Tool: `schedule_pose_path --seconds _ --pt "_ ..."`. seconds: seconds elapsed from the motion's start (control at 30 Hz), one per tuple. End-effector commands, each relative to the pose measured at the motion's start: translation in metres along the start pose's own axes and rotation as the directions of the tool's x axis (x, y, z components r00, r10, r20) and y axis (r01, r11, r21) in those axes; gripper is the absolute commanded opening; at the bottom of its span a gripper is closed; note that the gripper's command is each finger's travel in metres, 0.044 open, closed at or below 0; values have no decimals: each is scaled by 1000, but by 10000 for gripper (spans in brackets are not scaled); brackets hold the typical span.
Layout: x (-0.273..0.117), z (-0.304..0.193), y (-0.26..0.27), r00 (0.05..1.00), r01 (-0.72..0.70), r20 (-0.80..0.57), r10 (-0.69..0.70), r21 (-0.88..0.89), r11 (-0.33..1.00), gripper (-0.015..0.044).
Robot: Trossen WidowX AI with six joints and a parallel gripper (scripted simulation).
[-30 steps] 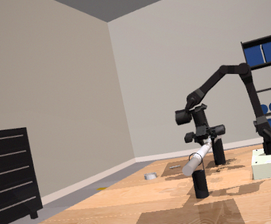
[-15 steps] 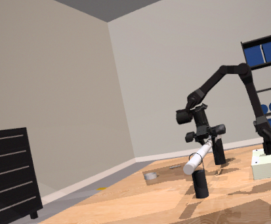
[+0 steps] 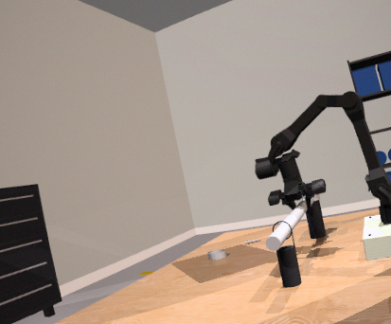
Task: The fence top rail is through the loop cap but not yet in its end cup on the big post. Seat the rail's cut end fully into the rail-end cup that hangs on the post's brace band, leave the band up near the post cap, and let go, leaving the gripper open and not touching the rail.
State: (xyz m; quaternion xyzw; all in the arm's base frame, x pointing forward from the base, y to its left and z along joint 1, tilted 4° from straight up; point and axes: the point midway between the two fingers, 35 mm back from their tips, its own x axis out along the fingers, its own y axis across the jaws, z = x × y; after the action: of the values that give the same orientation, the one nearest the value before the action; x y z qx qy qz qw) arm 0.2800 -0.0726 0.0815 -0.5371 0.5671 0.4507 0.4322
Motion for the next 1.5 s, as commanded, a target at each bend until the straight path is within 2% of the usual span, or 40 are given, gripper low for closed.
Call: schedule_pose_path --seconds 0.0,0.23,0.57,0.8,0.97,1.13,1.37,1.47 --pt "0 1 0 1000 1 0 -1 0 1000 0" --pt "0 1 0 1000 1 0 -1 0 1000 0" --pt "-1 1 0 1000 1 0 -1 0 1000 263" --pt "-26 16 0 1000 1 2 -1 0 1000 440" --pt "-48 29 2 1000 0 3 0 -1 1000 440" --pt "-46 28 2 1000 -3 -1 3 -8 1000 440" --pt "-91 28 6 1000 -4 0 4 -8 1000 440" --pt "-93 28 6 1000 -4 0 4 -8 1000 440"
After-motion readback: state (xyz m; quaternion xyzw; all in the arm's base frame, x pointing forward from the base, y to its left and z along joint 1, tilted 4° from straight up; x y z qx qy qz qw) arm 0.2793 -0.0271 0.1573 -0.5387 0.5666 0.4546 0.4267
